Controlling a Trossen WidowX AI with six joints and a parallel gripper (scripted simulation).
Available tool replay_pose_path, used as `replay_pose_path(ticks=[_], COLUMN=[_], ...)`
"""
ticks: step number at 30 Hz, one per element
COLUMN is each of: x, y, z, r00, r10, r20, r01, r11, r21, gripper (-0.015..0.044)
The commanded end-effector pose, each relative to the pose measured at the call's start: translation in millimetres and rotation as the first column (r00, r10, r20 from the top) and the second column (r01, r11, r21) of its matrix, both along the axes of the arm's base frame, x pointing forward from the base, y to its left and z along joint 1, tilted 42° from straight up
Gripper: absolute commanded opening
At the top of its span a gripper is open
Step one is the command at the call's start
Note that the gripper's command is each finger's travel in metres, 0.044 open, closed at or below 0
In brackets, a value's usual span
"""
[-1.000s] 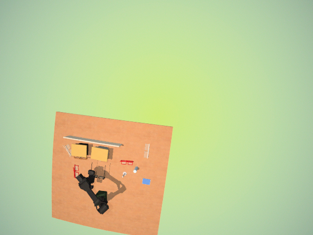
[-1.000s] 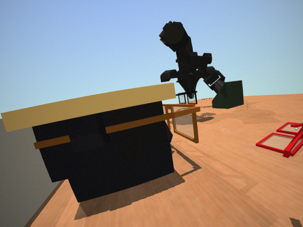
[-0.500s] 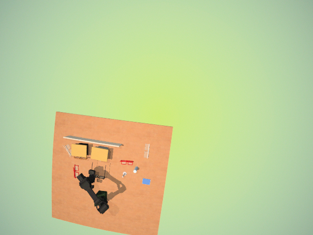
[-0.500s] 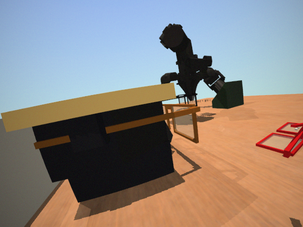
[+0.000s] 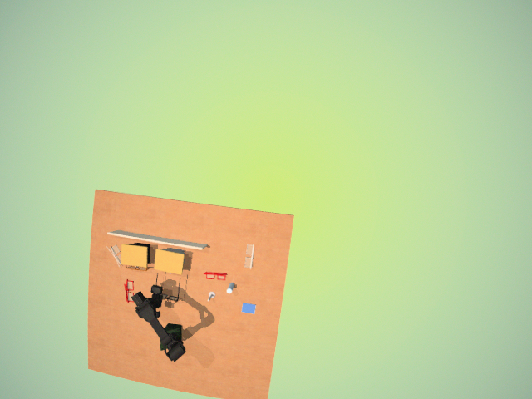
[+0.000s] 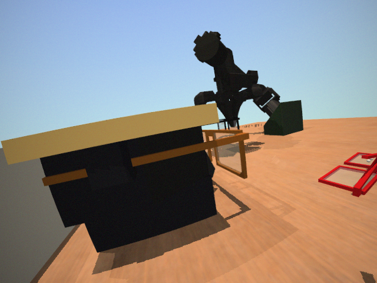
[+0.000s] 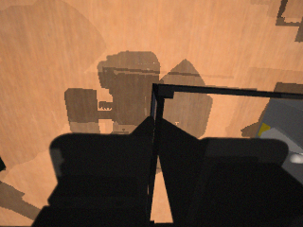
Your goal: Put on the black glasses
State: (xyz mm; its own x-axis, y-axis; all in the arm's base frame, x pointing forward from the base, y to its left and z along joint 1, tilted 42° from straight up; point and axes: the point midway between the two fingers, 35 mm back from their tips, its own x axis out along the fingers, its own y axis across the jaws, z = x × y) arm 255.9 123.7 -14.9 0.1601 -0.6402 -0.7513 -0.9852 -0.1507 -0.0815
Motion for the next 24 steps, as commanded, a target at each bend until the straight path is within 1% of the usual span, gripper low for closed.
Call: replay_pose_path(ticks=[1,24], x=[8,37], y=[1,6], z=[0,3], r00=[1.000,1.000], r10=[0.004,-0.004], r20=[0.003,-0.002], r01=[-0.004,0.004], r11=[1.000,1.000], r21=[-0.003,-0.013], gripper=[0.0000,0.0000])
